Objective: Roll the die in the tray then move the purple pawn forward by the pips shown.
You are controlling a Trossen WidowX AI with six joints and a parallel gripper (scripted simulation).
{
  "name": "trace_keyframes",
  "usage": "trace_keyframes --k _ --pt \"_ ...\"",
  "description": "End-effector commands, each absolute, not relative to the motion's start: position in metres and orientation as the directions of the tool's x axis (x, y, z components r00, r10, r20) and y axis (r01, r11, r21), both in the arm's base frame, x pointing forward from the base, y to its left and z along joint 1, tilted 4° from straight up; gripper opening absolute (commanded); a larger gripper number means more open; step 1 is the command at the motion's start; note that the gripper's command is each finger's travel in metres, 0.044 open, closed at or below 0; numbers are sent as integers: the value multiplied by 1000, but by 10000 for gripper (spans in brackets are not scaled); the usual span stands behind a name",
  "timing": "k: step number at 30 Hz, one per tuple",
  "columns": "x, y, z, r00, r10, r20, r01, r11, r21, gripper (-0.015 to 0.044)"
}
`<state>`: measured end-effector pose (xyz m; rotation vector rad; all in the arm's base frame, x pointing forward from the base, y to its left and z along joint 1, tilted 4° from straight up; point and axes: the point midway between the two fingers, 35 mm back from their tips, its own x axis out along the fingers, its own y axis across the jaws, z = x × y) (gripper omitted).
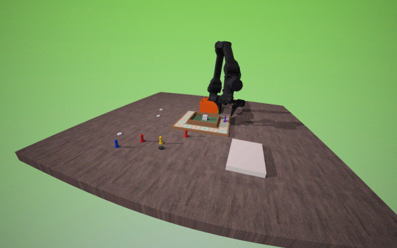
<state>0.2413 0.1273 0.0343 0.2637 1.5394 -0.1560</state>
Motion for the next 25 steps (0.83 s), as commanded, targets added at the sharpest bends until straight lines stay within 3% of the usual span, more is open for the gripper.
trace_keyframes --k 1,7,14,25 --pt "243 127 57 47 70 -996 263 961 80 420" --pt "233 90 79 46 66 -997 185 980 73 440" --pt "171 11 122 42 61 -997 -35 998 59 440" --pt "185 18 120 56 55 -997 4 998 56 440"
